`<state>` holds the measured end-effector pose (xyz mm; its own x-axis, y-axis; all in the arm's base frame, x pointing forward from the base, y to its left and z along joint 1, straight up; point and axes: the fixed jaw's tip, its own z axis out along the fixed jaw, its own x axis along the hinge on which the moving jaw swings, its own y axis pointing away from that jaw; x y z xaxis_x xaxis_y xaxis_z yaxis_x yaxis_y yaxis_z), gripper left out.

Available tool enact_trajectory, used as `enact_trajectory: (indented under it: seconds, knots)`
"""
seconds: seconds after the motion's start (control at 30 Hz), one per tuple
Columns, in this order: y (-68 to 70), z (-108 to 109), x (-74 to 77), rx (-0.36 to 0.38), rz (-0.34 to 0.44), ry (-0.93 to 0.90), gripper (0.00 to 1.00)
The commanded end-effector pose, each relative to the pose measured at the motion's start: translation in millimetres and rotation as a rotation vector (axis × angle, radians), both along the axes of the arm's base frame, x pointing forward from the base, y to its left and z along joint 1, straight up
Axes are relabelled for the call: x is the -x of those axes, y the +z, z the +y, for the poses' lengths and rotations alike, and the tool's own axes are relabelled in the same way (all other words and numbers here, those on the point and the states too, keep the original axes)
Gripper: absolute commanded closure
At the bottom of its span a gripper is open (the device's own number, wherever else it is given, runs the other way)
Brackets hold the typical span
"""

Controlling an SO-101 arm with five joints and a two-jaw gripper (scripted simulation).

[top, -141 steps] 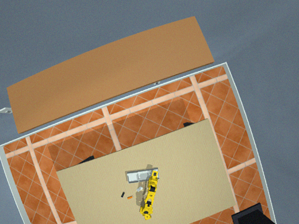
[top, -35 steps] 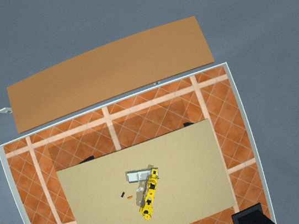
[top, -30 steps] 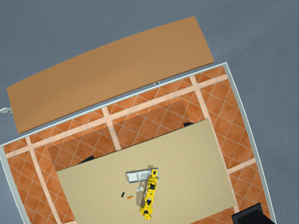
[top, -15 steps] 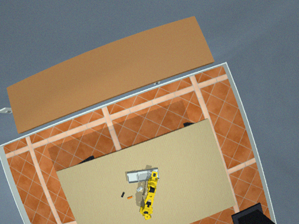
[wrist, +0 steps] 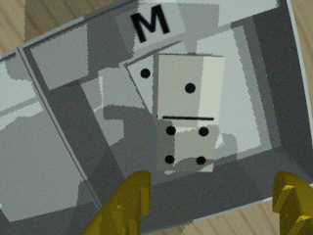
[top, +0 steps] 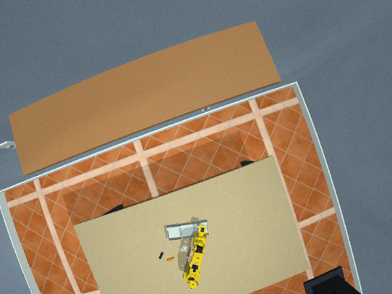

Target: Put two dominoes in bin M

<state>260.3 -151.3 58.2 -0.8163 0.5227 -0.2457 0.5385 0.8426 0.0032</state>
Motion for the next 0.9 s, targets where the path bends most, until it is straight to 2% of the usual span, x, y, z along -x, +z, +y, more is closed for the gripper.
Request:
enact_trajectory:
  seconds: [0.0,0.43,0.6,0.67,0.87]
  knots:
    - [25.4,0,-6.5,0.046,-0.082,0.002,0.77]
    - [29.5,7,-6.7,0.043,-0.078,0.026,0.77]
    - [39.3,26,-5.1,0.037,-0.067,0.086,0.77]
    - [39.3,26,-5.1,0.037,-0.067,0.086,0.77]
    - [54.7,63,5.2,0.026,-0.046,0.204,0.77]
